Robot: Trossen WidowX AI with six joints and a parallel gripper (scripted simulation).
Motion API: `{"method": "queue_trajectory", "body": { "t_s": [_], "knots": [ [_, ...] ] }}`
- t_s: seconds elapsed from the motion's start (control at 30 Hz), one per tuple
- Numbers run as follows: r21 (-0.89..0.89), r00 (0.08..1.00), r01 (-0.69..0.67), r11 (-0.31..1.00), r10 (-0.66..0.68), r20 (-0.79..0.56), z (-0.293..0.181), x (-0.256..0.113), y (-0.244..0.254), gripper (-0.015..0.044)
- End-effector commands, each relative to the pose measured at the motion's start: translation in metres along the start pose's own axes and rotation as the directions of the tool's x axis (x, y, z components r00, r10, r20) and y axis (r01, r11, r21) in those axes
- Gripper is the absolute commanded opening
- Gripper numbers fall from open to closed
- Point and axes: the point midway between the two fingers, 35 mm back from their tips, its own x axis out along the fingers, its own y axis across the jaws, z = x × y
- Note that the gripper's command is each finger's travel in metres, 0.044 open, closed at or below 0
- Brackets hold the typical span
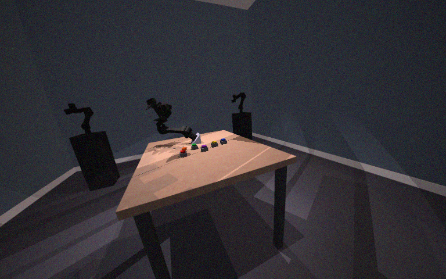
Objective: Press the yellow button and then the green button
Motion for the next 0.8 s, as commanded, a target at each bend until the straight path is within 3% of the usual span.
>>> {"method": "queue_trajectory", "body": {
  "t_s": [0.0, 0.2, 0.47, 0.77],
  "knots": [
    [0.005, 1.0, 0.001, 1.0, -0.001, 0.006, 0.003, 0.0, -0.001, 0.04],
    [0.155, 0.977, -0.042, 0.987, 0.009, 0.211, 0.094, 0.008, -0.009, 0.04],
    [0.268, 0.901, -0.256, 0.929, 0.129, 0.414, 0.188, 0.001, 0.015, 0.04],
    [0.3, 0.774, -0.549, 0.78, 0.34, 0.534, 0.263, -0.021, 0.064, 0.04]
  ]
}}
